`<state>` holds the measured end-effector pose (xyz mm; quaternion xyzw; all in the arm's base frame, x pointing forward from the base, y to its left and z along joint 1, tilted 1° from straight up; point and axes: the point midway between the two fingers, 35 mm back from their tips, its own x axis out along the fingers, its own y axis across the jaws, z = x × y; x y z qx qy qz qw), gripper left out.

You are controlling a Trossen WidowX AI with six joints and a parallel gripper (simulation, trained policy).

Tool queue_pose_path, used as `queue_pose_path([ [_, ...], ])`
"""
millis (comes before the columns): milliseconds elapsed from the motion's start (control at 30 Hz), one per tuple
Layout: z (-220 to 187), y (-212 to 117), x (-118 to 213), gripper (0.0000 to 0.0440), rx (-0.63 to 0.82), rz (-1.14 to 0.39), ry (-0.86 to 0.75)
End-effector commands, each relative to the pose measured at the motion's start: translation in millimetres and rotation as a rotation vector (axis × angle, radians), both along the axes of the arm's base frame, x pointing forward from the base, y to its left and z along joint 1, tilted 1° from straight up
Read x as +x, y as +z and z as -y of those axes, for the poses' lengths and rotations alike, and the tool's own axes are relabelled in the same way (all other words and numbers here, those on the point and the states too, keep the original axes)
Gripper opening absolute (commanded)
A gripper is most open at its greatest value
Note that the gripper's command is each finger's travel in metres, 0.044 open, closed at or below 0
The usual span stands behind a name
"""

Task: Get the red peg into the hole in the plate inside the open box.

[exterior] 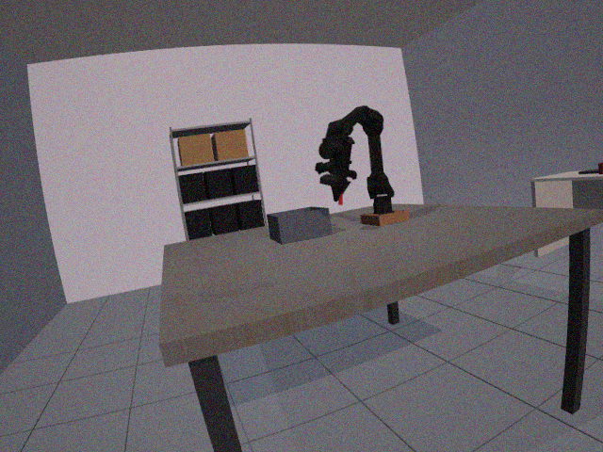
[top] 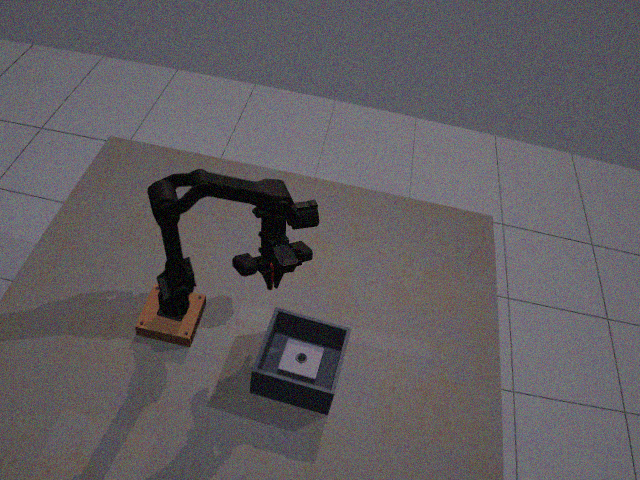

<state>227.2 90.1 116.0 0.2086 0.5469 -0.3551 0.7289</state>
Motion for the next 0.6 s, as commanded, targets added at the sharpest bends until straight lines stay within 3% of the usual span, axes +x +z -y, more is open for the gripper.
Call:
queue_pose_path([
  [0,8,8,13,0.0,-0.002,0.031,-0.03],
  [567,70,16,70,0.0,-0.022,0.11,-0.161],
])
